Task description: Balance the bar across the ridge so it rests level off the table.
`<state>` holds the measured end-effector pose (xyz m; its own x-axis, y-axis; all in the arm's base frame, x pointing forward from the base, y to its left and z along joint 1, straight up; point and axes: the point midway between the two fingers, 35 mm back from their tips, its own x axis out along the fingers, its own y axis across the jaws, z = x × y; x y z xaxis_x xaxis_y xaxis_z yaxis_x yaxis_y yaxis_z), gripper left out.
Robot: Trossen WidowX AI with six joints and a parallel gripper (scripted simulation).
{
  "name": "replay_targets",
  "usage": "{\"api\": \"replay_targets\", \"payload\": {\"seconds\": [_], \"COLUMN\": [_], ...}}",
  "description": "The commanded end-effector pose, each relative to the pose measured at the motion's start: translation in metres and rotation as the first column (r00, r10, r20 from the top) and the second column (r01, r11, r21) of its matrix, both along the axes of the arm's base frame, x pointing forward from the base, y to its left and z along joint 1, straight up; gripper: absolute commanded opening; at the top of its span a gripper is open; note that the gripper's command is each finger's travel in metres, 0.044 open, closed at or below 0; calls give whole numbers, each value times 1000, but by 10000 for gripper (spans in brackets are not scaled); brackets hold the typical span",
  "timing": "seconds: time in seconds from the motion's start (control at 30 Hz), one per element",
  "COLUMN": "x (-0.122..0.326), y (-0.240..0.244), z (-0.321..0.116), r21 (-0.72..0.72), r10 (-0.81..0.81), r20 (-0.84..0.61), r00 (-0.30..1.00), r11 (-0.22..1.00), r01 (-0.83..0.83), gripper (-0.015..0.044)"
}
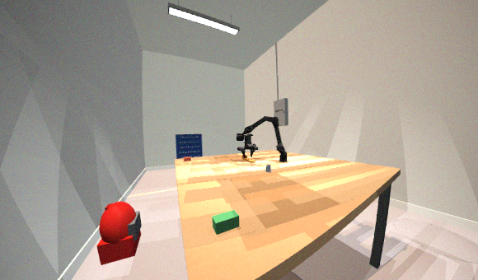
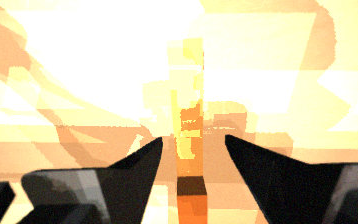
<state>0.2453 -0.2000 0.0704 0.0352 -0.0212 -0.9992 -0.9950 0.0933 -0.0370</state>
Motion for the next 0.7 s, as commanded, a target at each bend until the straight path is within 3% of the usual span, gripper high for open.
{"api": "replay_targets", "payload": {"seconds": [0.0,0.67], "x": [-3,-3], "y": [1,1], "z": [-11,-23], "r21": [5,5], "r10": [3,3], "r20": [-16,-16], "r00": [1000,1000], "r11": [1000,1000], "r01": [-3,-3], "gripper": [315,315]}}
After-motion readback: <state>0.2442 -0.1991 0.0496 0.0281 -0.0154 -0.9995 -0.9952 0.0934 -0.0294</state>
